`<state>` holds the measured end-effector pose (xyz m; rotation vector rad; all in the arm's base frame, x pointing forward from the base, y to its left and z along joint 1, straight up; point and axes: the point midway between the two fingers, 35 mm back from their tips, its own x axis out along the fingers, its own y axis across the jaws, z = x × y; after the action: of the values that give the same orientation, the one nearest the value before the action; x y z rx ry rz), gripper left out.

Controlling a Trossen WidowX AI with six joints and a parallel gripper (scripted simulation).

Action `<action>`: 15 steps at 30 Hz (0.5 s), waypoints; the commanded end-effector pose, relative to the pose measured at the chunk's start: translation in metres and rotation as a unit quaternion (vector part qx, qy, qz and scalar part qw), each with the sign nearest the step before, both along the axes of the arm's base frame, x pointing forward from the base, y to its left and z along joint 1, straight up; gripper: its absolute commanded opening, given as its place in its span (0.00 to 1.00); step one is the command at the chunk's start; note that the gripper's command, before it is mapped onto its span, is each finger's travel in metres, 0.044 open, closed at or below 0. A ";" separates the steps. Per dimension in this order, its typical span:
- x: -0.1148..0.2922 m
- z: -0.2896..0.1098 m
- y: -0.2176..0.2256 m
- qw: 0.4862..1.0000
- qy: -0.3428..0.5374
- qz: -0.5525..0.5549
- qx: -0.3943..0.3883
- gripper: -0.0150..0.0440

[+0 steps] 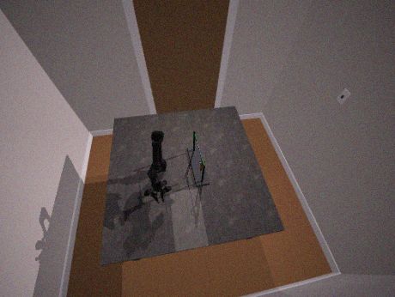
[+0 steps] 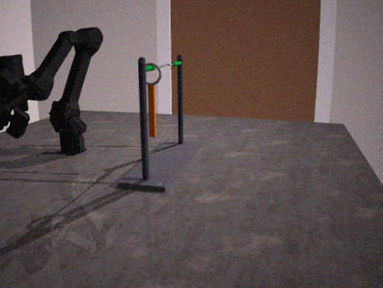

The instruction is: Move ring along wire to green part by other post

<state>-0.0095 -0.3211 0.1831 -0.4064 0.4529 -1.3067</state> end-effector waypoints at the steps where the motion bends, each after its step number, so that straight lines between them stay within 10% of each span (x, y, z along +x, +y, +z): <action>1: 0.063 -0.038 0.018 0.987 -0.036 0.149 0.052 0.53; 15: 0.192 -0.106 0.173 0.786 -0.147 0.558 0.221 0.53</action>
<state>0.1648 -0.1969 0.0880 -0.1156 0.2140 -0.2923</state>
